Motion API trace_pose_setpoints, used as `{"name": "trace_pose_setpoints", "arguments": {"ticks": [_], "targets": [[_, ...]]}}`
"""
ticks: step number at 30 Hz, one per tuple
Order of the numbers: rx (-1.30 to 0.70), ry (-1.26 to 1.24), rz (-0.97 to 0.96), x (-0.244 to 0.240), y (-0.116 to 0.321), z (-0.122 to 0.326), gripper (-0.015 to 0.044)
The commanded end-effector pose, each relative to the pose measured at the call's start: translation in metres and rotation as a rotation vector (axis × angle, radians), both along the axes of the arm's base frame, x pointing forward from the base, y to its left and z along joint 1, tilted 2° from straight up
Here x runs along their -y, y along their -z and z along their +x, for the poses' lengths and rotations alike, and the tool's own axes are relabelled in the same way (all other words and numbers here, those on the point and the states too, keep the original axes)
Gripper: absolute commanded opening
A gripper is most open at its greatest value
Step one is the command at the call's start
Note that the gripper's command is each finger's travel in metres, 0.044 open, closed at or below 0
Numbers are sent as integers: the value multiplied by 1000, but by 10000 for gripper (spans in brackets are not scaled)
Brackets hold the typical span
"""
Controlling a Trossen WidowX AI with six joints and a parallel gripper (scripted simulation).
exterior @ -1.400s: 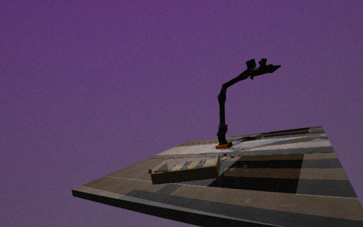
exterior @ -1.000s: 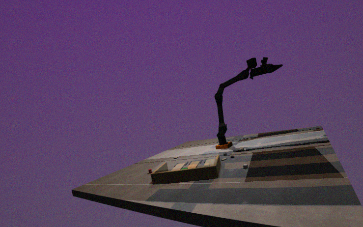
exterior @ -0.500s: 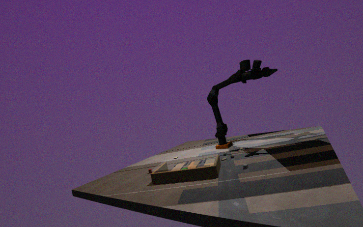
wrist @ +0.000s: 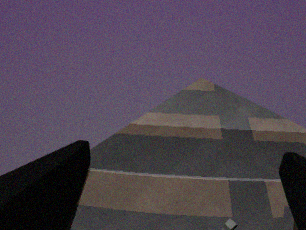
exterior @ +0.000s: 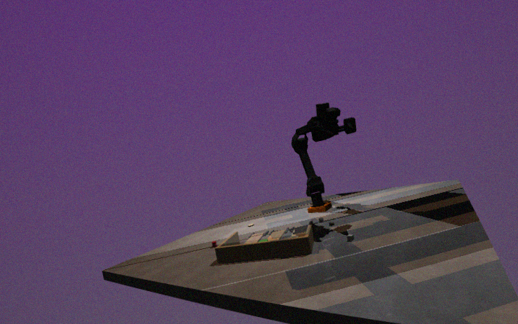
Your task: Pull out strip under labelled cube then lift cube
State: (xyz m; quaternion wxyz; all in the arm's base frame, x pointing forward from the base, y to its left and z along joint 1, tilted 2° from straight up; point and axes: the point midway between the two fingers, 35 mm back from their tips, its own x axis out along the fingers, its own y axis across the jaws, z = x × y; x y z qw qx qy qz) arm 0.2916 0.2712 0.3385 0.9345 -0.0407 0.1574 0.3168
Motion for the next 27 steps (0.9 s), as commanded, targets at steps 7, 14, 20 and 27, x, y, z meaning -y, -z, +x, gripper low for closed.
{"name": "trace_pose_setpoints", "arguments": {"ticks": [7, 14, 20, 27], "targets": [[-112, 370, -99, 153, 71, 42, 400], [-213, 636, -137, 257, 122, 29, 400], [-256, 726, -140, 288, 141, 17, 400], [-256, 726, -140, 288, 141, 17, 400]]}}
